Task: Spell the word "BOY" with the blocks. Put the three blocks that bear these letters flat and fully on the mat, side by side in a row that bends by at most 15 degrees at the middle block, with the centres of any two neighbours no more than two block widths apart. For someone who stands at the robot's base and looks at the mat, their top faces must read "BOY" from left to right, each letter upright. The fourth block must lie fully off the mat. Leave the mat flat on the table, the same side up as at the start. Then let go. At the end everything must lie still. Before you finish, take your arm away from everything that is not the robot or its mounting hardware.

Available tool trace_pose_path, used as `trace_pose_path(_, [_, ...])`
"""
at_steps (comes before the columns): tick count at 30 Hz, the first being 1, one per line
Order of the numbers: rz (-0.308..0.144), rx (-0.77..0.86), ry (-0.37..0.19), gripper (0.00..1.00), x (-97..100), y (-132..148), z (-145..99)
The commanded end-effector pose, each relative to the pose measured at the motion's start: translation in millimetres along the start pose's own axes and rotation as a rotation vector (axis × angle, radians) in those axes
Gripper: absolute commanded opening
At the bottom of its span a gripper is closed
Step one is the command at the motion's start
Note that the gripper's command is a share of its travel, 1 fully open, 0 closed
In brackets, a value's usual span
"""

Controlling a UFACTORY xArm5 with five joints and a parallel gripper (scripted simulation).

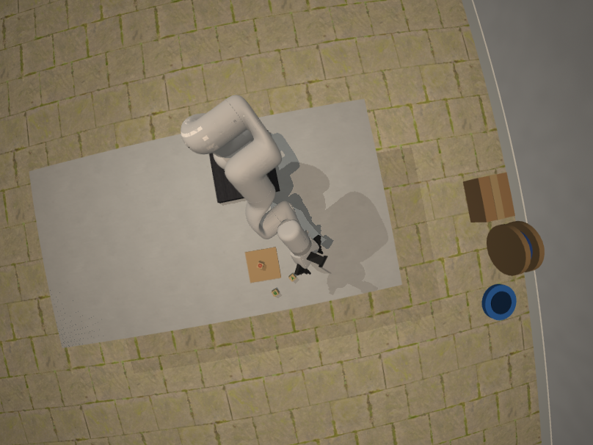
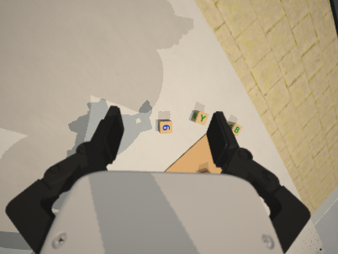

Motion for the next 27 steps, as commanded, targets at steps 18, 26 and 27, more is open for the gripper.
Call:
trace_pose_path(18, [0.002,-0.009,-0.034,1.00,-8.6,7.6,7.1])
trace_pose_path(26, [0.017,-0.048,-0.188,1.00,-45.1,38.4,23.7])
trace_pose_path(27, [0.017,-0.049,-0.189,1.00,-45.4,38.7,23.8])
Point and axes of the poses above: the point where the finger pads meet when closed, its own x axis back along the fingers, its own y axis across the jaws, z = x × y, the point moved 1 cm from there along x, back along the fingers, and after that the axes turned 10 degrees about -x, right-handed, at the moved point
